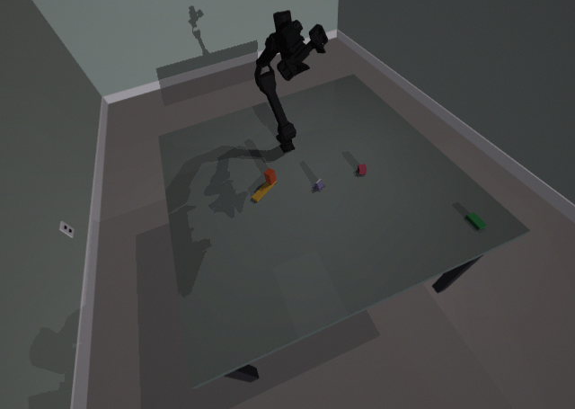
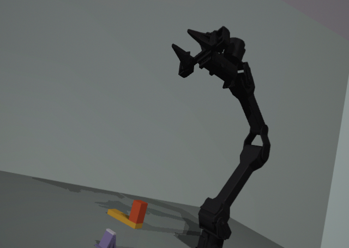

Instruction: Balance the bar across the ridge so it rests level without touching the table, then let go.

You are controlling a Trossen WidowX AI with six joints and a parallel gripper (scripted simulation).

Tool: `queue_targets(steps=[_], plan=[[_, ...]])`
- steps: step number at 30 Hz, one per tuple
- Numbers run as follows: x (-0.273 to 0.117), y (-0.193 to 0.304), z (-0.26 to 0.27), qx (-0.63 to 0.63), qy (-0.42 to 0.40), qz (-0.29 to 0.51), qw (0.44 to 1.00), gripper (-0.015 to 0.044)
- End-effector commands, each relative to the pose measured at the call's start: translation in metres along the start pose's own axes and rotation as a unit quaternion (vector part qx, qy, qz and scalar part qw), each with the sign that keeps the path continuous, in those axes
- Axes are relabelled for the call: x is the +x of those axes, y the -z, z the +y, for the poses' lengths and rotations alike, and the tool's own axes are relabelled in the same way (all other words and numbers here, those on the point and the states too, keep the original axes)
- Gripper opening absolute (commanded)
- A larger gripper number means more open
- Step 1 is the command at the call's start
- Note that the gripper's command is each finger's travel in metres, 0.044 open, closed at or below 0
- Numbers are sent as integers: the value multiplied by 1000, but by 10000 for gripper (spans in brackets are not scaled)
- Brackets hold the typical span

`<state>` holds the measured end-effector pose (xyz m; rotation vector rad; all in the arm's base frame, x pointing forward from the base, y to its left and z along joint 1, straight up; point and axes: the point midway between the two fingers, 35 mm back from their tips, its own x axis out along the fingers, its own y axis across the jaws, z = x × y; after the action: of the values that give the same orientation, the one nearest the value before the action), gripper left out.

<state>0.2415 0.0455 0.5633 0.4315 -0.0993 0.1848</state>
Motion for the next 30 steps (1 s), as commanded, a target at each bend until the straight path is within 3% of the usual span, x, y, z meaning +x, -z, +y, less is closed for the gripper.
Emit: queue_targets(steps=[1,15,30], plan=[[25,28,-30,-16,57,48,997,315],[54,88,-128,-20,211,173,962,315],[37,135,-231,25,355,270,895,315]])
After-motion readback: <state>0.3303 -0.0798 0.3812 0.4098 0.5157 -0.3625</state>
